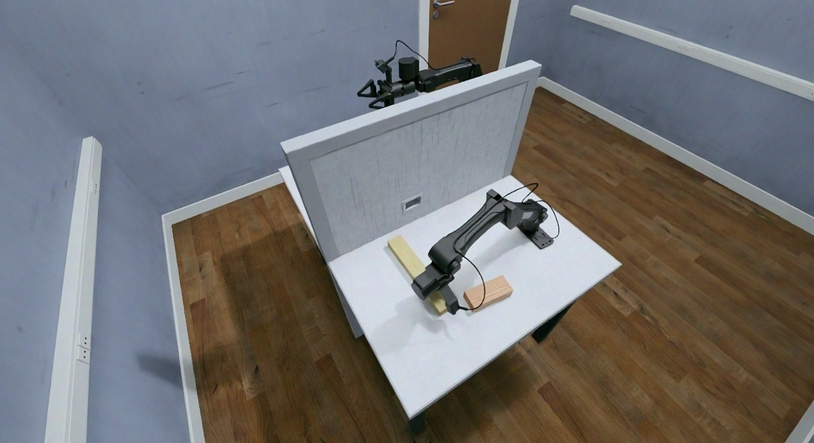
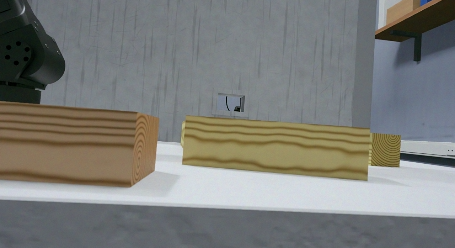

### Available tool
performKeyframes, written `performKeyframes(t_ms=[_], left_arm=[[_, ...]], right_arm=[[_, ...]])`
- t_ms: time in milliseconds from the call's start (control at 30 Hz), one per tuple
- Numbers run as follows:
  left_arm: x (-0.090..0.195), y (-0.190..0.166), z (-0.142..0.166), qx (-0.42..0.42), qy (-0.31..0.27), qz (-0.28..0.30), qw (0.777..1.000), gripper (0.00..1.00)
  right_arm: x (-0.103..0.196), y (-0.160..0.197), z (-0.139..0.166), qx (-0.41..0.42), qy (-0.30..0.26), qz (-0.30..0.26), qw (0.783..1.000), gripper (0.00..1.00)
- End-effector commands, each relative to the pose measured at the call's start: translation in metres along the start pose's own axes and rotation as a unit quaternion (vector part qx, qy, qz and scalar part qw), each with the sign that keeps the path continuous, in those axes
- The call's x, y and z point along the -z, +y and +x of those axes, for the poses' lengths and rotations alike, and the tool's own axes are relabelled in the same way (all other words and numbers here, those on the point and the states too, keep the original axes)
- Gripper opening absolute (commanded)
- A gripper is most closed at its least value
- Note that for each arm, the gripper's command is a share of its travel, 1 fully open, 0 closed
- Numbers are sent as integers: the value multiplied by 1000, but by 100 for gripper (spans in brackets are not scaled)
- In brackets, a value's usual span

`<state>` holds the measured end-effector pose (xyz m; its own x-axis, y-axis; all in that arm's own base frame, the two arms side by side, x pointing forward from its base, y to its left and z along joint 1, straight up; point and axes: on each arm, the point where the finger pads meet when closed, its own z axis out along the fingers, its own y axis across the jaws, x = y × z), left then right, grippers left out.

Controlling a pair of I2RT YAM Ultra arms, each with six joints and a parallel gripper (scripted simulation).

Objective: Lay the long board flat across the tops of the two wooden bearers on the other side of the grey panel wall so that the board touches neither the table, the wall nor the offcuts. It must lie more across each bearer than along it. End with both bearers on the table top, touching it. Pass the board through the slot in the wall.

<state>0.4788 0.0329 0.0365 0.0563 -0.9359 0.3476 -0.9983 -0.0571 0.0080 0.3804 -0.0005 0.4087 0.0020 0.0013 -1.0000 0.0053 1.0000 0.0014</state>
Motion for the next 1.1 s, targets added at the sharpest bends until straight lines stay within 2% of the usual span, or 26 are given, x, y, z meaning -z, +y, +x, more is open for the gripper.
performKeyframes(t_ms=[0, 500, 600, 633, 1067], left_arm=[[12, -10, 3, -7, -11, 34, 999, 72], [-12, -13, 0, -5, -11, 26, 1000, 72], [-8, -11, 0, -5, -10, 24, 1000, 72], [-7, -13, 0, -5, -11, 28, 1000, 0], [-7, -12, 0, -5, -10, 26, 1000, 0]], right_arm=[[3, 5, -1, 0, 1, -8, 1000, 100], [3, 5, -1, 0, 1, -8, 1000, 100], [3, 5, -1, 0, 1, -8, 1000, 100], [3, 5, -1, 0, 1, -8, 1000, 100], [3, 5, -1, 0, 1, -8, 1000, 100]])
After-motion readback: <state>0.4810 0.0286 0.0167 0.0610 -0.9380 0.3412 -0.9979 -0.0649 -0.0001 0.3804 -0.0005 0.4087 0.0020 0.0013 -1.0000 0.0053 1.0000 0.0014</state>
